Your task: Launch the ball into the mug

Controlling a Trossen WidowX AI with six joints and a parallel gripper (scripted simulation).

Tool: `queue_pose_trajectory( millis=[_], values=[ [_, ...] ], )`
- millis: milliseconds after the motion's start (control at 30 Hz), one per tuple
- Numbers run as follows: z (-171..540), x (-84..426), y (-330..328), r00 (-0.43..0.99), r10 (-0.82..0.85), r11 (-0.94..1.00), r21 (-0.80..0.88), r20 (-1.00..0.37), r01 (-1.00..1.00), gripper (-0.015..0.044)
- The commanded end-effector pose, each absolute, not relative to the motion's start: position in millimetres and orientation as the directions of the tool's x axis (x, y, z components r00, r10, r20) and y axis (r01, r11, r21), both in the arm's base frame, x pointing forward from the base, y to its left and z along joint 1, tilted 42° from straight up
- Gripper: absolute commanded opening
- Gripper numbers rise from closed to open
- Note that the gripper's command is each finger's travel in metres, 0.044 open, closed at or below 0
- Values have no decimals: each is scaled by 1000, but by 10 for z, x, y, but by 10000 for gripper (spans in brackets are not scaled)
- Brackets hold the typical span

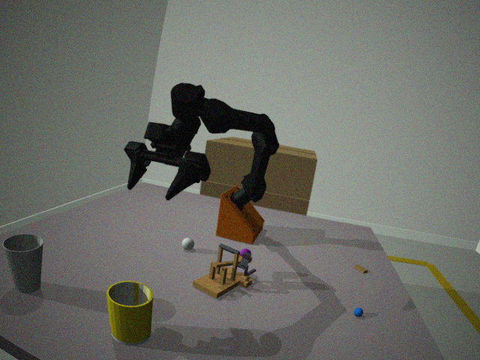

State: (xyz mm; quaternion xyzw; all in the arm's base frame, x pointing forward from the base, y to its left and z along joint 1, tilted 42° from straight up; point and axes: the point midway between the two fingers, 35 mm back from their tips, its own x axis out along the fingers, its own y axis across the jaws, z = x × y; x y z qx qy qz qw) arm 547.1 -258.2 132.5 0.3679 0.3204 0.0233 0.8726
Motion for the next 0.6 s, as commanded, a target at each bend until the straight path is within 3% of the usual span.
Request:
queue_pose_trajectory(
  millis=[0,133,567],
  values=[
    [1339,5477,-2584,796,277,725,661,-538,194,440],
    [1374,5473,-2533,796,284,727,661,-534,185,440],
    [1374,5473,-2533,796,284,727,661,-534,185,99]
  ],
)
